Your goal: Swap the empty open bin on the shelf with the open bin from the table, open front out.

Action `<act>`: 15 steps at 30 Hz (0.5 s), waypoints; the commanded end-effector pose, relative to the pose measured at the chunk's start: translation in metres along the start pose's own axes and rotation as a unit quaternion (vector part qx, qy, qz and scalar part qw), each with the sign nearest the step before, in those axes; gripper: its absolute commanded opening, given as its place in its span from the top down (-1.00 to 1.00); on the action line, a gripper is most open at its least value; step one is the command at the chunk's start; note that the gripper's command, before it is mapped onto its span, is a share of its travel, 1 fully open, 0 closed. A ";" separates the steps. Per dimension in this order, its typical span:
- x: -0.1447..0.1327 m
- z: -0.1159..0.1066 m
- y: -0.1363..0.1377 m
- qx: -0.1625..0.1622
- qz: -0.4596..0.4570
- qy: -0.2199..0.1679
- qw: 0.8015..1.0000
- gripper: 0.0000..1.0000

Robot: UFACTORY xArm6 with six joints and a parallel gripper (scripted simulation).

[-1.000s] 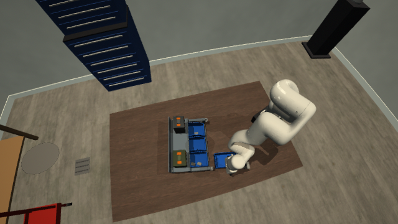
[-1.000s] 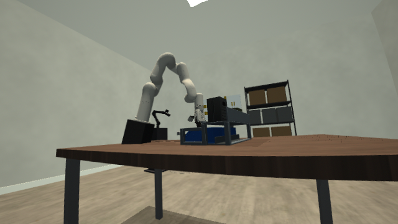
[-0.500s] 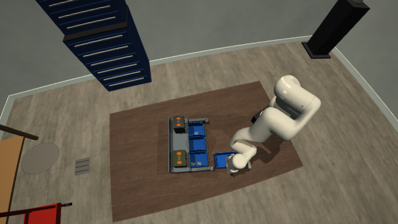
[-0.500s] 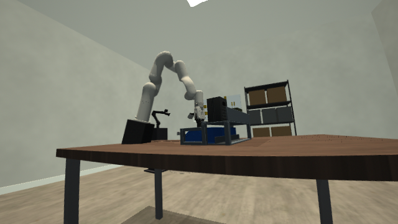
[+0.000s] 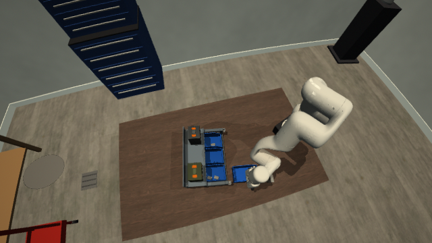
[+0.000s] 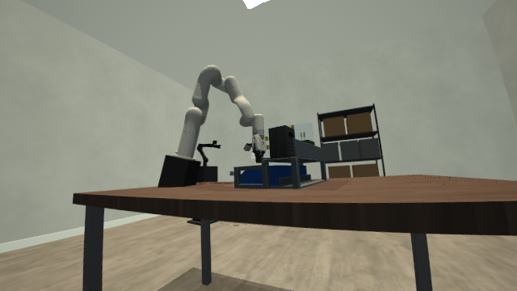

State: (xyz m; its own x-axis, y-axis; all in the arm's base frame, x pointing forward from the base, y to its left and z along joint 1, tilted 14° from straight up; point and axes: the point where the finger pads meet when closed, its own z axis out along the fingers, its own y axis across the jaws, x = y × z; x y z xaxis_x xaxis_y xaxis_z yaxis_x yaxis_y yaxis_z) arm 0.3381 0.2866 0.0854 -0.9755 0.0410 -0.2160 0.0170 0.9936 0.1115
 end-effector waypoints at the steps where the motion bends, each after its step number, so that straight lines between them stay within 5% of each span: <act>1: -0.001 -0.008 0.001 -0.001 0.000 -0.001 1.000 0.49; 15: -0.001 -0.021 0.001 -0.001 0.000 -0.001 1.000 0.49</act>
State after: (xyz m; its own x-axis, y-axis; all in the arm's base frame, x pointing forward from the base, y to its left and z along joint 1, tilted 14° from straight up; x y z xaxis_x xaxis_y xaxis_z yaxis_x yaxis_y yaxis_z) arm 0.3343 0.2847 0.1016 -0.9756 0.0409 -0.2157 0.0171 0.9936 0.1113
